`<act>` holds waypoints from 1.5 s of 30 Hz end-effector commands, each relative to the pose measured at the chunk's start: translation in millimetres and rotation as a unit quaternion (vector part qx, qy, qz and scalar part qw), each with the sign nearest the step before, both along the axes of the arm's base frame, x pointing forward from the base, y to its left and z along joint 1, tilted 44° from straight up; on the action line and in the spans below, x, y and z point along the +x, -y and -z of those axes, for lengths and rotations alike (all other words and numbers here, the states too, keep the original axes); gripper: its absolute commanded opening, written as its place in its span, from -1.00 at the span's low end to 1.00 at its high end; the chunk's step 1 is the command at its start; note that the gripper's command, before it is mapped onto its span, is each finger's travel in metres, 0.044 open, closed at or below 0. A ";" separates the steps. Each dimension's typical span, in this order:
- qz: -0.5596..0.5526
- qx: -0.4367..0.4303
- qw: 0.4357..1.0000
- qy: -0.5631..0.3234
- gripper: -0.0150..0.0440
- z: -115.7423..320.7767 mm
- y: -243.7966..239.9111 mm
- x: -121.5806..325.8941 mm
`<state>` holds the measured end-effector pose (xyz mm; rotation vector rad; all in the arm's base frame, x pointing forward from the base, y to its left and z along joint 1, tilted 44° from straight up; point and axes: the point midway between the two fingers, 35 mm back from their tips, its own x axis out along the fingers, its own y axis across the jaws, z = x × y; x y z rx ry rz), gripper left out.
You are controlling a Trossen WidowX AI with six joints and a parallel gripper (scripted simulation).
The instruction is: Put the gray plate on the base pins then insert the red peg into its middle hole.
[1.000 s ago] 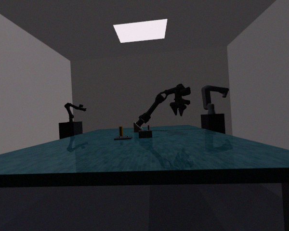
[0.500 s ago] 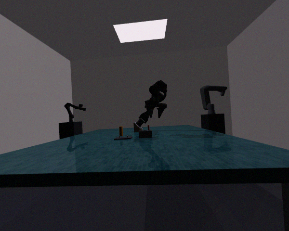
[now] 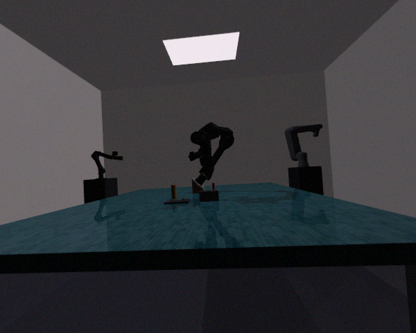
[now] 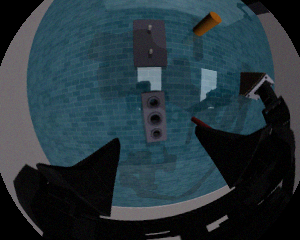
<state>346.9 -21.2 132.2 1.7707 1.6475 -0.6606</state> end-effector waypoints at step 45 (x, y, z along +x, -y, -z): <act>-0.004 0.007 1.000 -0.009 1.00 74.0 -78.8 5.2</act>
